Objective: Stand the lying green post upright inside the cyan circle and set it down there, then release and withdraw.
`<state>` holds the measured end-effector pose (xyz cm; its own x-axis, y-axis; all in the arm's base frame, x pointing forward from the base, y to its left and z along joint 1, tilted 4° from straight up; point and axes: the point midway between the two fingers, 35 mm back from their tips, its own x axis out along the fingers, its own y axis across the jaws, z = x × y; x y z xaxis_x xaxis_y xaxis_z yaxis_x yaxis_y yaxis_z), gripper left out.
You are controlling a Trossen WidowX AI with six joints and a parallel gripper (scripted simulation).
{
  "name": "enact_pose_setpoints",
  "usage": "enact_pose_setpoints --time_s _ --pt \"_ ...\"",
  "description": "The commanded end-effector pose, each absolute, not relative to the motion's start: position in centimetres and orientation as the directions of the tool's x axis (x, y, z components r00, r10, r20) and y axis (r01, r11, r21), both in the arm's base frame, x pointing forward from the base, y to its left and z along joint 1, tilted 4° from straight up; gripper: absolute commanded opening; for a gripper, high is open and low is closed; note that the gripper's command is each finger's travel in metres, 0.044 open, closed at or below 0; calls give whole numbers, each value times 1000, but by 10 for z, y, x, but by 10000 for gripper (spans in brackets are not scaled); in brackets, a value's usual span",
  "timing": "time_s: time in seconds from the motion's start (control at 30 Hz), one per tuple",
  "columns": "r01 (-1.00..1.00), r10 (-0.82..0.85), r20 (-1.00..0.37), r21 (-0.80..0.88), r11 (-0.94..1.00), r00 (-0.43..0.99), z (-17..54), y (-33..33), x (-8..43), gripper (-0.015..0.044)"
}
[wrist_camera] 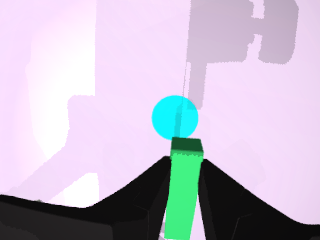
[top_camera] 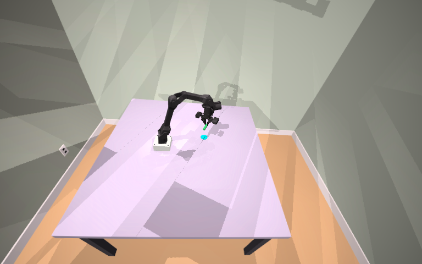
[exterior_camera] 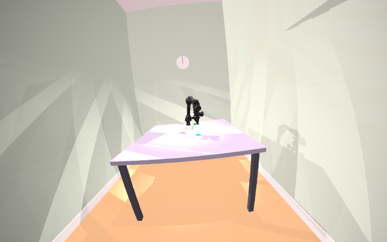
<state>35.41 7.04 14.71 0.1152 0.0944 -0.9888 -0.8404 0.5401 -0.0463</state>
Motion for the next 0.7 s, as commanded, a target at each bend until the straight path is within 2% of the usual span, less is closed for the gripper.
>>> enact_pose_setpoints --time_s 0.0,0.67 --pt "-828 122 -983 -43 559 134 144 72 359 23" --pt "-784 226 -948 -37 620 224 131 75 379 23"
